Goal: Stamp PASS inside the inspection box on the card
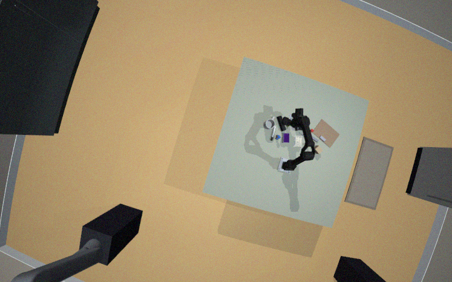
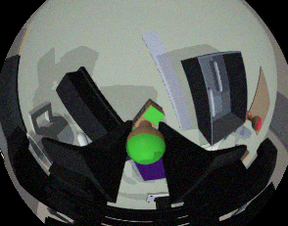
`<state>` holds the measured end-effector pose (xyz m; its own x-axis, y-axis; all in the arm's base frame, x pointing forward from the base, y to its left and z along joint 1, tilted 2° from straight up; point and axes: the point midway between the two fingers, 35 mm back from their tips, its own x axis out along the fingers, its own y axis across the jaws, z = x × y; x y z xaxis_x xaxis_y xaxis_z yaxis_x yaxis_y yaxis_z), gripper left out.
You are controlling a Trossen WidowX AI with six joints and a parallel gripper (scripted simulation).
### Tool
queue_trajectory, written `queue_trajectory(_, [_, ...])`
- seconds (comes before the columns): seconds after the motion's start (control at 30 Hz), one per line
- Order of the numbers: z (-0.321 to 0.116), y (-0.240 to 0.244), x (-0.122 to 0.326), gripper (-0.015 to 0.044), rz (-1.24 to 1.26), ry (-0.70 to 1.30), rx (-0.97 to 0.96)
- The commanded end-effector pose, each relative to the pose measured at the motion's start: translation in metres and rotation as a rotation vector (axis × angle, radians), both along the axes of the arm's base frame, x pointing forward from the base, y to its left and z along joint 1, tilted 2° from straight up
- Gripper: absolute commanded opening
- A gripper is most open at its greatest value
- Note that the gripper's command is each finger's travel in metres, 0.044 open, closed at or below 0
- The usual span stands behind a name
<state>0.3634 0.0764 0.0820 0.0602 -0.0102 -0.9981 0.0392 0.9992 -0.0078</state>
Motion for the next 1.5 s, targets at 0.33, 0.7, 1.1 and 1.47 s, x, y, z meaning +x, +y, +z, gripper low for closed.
queue_trajectory(0.33, [0.008,0.000,0.000,0.0000,-0.001,-0.001,0.000])
queue_trajectory(0.7, [0.014,0.000,0.000,0.0000,-0.001,-0.001,0.000])
queue_trajectory(1.1, [0.019,0.000,-0.001,0.0000,-0.001,-0.001,0.000])
queue_trajectory(1.47, [0.025,0.000,-0.001,0.0000,-0.001,-0.001,0.000])
